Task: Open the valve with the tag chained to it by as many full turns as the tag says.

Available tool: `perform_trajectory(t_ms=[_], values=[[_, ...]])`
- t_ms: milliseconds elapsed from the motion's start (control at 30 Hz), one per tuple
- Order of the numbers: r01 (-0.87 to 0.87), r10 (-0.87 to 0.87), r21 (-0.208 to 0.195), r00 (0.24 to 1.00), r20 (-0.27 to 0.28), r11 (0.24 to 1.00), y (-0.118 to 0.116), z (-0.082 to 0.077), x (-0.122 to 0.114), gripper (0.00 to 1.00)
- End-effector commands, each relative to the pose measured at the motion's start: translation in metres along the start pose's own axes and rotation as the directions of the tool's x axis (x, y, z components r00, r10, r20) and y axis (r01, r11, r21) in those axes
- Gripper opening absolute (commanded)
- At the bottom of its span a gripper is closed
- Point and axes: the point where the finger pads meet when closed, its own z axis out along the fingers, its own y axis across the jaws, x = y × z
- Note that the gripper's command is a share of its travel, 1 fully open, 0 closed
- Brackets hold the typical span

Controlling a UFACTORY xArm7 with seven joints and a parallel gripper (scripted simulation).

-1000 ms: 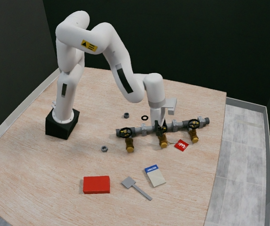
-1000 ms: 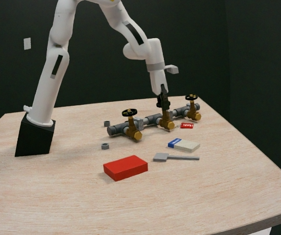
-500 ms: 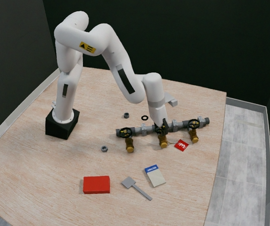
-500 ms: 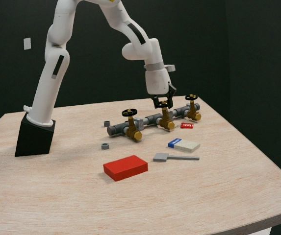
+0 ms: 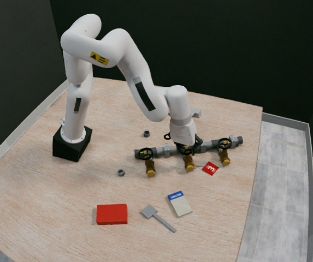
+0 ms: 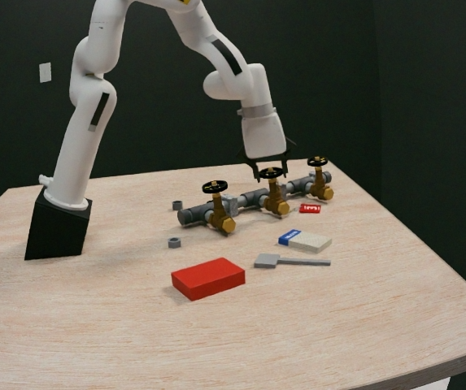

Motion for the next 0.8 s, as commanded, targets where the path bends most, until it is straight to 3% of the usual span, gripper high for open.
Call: perform_trajectory(t_ms=[0, 200, 233, 767], values=[[0.064, -0.063, 0.037, 0.997, -0.040, 0.997, 0.0017, -0.0011, 0.0007, 0.00], [0.075, -0.073, 0.037, 0.996, -0.041, 0.997, 0.0017, -0.0011, 0.0007, 0.00], [0.075, -0.073, 0.037, 0.996, -0.041, 0.997, 0.0017, -0.0011, 0.0007, 1.00], [0.075, -0.073, 0.037, 0.996, -0.041, 0.997, 0.0017, -0.0011, 0.0007, 1.00]])
